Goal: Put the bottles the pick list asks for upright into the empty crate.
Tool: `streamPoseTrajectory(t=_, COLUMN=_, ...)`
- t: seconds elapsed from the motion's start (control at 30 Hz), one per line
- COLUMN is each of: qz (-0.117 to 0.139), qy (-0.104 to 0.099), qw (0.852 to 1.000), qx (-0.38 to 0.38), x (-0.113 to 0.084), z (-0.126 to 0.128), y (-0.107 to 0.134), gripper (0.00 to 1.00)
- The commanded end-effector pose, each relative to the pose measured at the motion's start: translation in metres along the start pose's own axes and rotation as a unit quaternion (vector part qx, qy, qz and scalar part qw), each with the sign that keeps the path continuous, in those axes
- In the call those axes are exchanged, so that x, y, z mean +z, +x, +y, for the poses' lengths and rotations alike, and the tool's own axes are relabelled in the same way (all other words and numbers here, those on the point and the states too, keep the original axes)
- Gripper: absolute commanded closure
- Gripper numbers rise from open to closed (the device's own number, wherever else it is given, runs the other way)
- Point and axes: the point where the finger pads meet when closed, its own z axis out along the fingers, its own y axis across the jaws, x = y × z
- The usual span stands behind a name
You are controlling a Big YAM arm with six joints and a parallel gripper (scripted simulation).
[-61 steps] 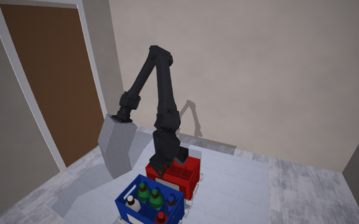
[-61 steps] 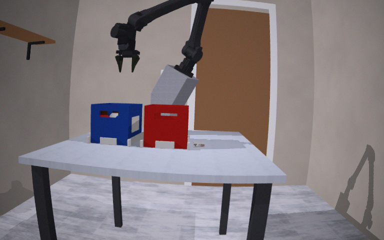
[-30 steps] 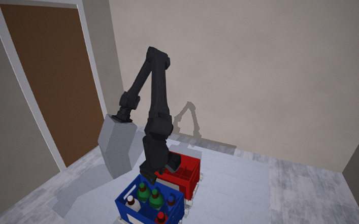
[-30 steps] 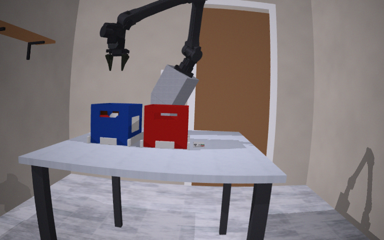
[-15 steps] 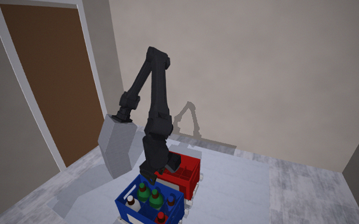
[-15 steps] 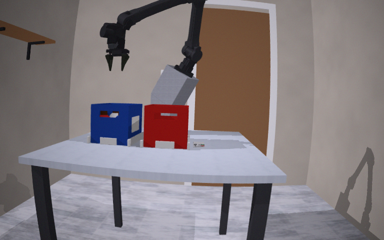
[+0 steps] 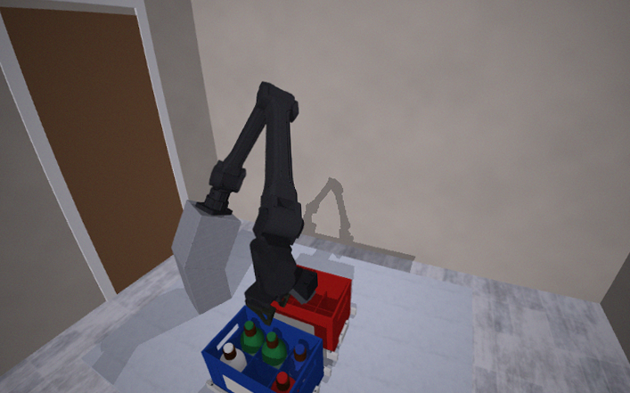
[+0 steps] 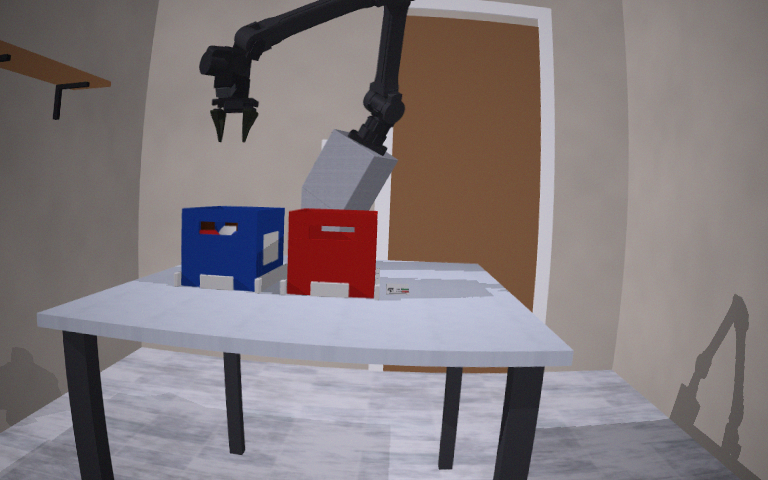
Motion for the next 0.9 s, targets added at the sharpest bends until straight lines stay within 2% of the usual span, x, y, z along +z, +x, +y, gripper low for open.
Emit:
streamPoseTrajectory(t=0.0, qz=0.008, qy=-0.005, qw=1.0, qx=-0.008, x=0.0183, z=0.0027, y=-0.0015, gripper=0.39)
streamPoseTrajectory(t=0.87, qz=0.007, qy=-0.005, qw=1.0, qx=-0.002, x=0.0196, z=0.0032, y=-0.0026, gripper=0.39)
